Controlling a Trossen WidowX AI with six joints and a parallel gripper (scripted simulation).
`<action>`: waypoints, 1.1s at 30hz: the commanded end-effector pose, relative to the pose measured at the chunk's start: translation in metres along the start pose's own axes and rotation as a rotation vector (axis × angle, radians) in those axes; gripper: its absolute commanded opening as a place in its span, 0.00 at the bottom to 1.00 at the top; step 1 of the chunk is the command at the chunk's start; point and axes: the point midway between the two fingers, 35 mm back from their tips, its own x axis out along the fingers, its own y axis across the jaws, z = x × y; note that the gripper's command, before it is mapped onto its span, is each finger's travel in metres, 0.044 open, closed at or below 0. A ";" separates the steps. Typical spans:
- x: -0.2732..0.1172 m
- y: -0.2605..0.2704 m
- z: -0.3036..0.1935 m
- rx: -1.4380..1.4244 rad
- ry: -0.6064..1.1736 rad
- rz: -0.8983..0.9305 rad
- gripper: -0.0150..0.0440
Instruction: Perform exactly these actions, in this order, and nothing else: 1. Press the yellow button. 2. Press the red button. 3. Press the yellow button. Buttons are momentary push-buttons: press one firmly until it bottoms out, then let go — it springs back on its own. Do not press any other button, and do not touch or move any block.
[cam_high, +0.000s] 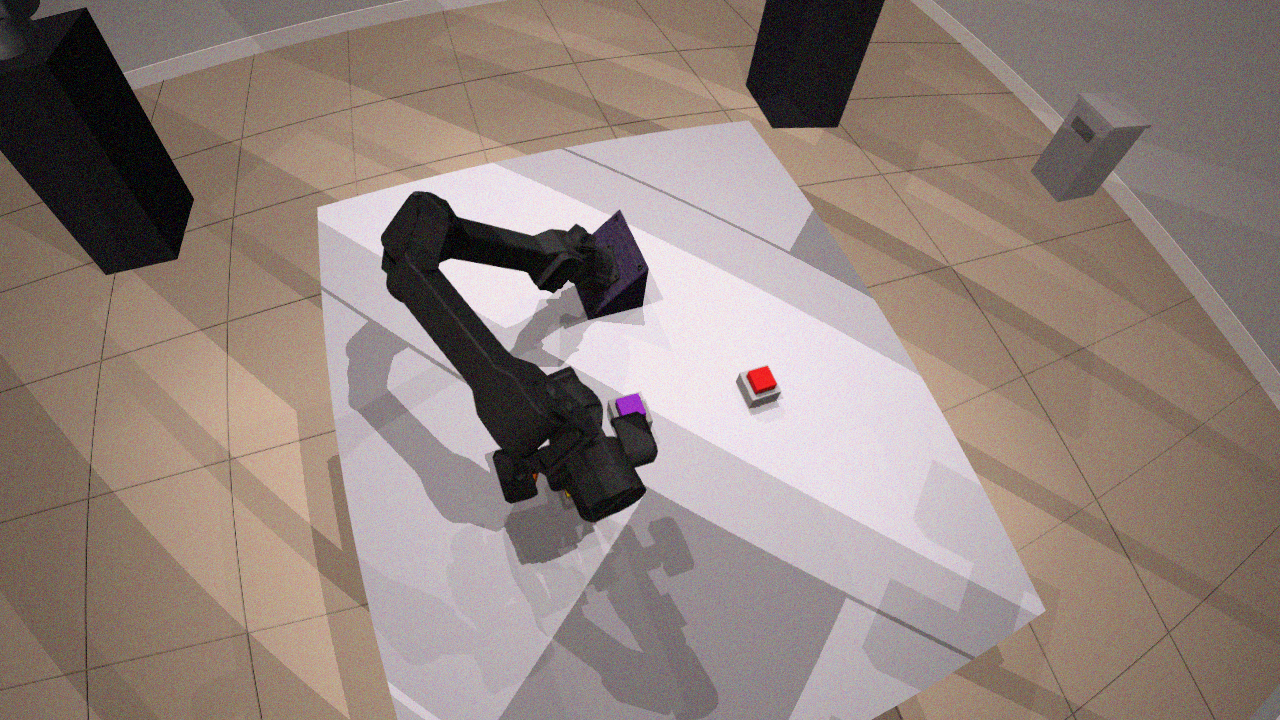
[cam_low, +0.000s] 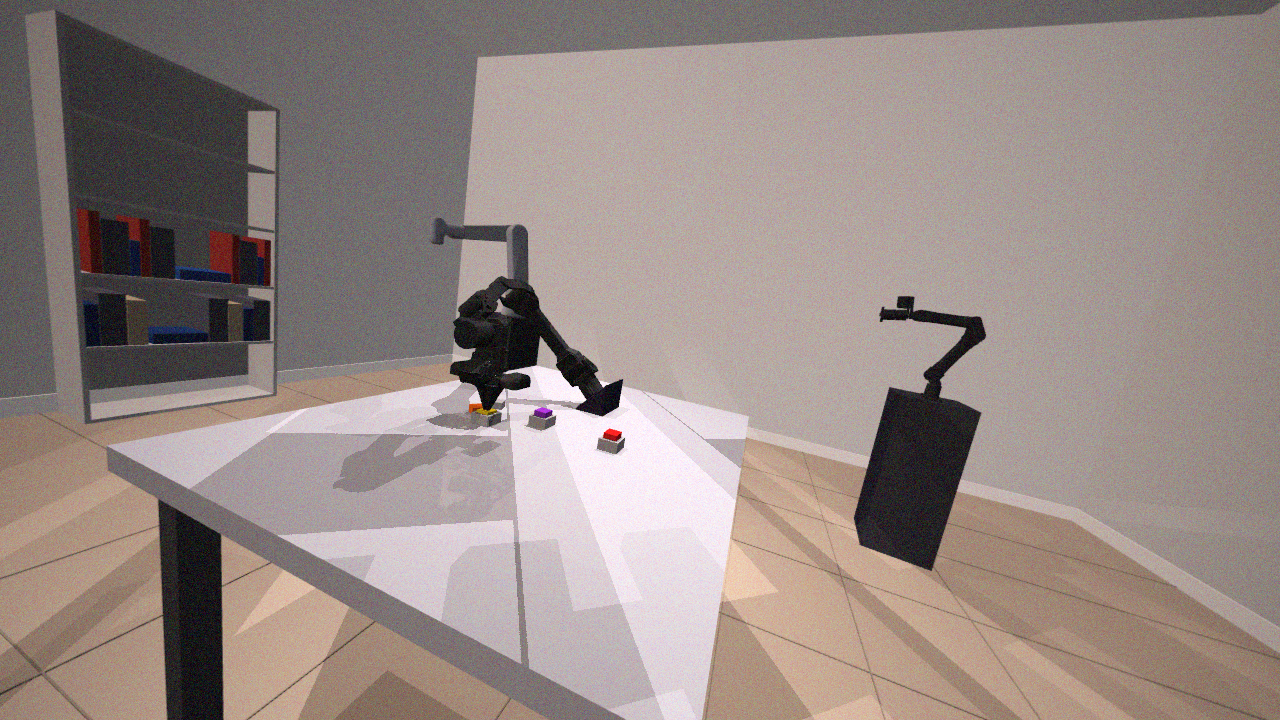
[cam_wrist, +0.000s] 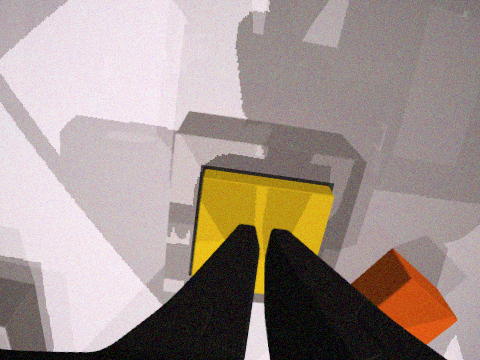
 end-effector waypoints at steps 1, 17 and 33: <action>-0.022 0.001 0.000 -0.002 -0.001 0.001 0.29; -0.094 0.005 0.000 -0.050 -0.028 0.004 0.29; -0.101 0.281 -0.051 -0.013 0.000 0.028 0.29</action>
